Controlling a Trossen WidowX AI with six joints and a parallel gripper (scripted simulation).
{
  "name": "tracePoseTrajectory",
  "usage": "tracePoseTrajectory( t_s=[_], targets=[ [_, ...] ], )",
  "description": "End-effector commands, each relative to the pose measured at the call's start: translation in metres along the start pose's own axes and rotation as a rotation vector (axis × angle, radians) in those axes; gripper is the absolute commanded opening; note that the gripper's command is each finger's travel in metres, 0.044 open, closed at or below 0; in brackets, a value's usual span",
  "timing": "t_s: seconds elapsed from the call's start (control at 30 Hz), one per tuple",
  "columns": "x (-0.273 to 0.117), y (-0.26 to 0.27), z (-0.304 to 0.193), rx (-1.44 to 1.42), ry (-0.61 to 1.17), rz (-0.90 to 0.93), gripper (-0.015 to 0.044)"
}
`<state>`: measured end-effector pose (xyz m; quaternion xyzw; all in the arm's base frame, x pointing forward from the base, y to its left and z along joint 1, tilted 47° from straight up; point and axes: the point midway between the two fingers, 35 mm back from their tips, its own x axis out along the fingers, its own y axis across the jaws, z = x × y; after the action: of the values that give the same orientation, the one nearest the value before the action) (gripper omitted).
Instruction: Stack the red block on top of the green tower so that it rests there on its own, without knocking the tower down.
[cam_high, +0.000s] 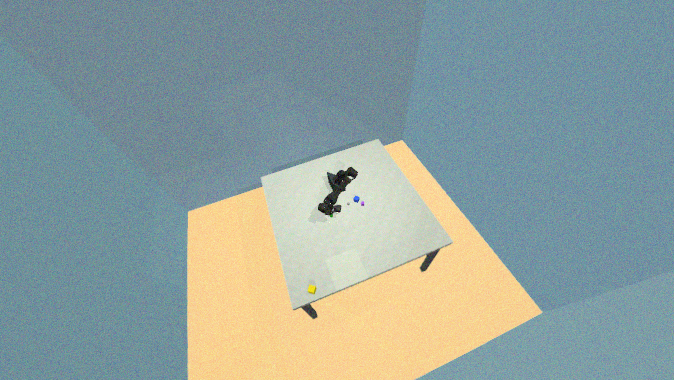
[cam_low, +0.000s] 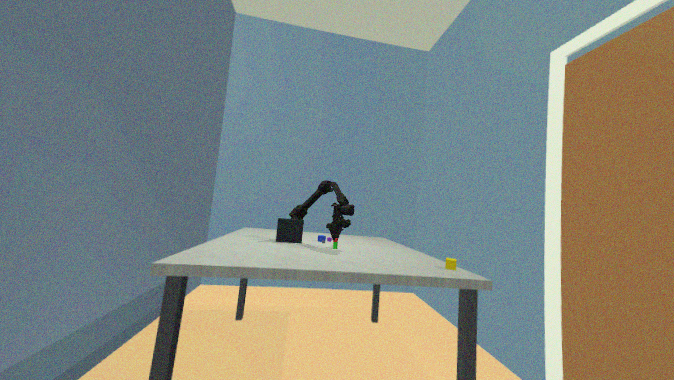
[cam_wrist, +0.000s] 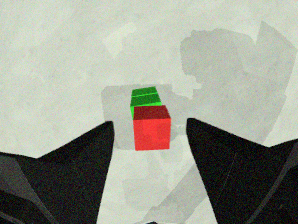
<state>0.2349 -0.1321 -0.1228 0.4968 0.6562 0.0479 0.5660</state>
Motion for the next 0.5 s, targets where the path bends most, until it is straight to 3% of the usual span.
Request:
tracePoseTrajectory(
  t_s=[0.0, 0.13, 0.47],
  targets=[
    [0.0005, -0.0002, 0.0000, -0.001, 0.000, -0.001, 0.0341],
    [0.0005, -0.0002, 0.0000, -0.001, 0.000, -0.001, 0.0440],
    [0.0005, -0.0002, 0.0000, -0.001, 0.000, -0.001, 0.0440]
  ],
)
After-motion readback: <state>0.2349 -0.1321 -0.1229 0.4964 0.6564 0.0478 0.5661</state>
